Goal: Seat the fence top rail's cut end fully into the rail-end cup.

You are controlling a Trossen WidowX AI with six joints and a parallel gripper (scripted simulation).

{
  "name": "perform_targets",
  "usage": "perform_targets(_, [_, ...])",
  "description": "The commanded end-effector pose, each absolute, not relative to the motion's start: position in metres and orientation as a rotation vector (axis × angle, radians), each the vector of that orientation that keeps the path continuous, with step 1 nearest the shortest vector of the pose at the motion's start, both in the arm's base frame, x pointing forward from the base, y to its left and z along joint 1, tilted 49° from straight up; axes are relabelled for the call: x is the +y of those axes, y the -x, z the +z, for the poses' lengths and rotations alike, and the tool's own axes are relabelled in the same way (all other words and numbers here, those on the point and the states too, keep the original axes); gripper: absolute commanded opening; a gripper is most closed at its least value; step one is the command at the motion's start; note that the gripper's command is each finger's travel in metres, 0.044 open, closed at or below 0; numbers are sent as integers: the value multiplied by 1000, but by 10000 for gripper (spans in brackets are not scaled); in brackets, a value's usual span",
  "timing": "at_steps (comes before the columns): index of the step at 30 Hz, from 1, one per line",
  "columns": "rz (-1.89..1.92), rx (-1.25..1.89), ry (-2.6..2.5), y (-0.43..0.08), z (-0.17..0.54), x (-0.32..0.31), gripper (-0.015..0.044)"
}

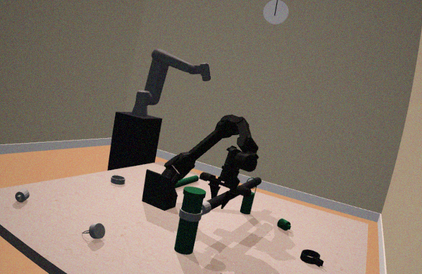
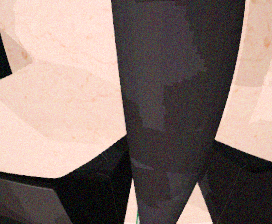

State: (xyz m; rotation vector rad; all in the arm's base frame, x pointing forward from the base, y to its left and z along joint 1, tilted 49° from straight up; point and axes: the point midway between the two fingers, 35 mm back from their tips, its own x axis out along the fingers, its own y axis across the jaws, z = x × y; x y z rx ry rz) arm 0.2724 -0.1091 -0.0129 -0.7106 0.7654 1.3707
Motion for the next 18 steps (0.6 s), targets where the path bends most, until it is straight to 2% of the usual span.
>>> perform_targets(1, [1358, 775, 726, -273, -14, -117, 0])
perform_targets(12, [1371, 765, 711, -272, -14, -110, 0])
perform_targets(18, [1371, 765, 711, -272, -14, -110, 157])
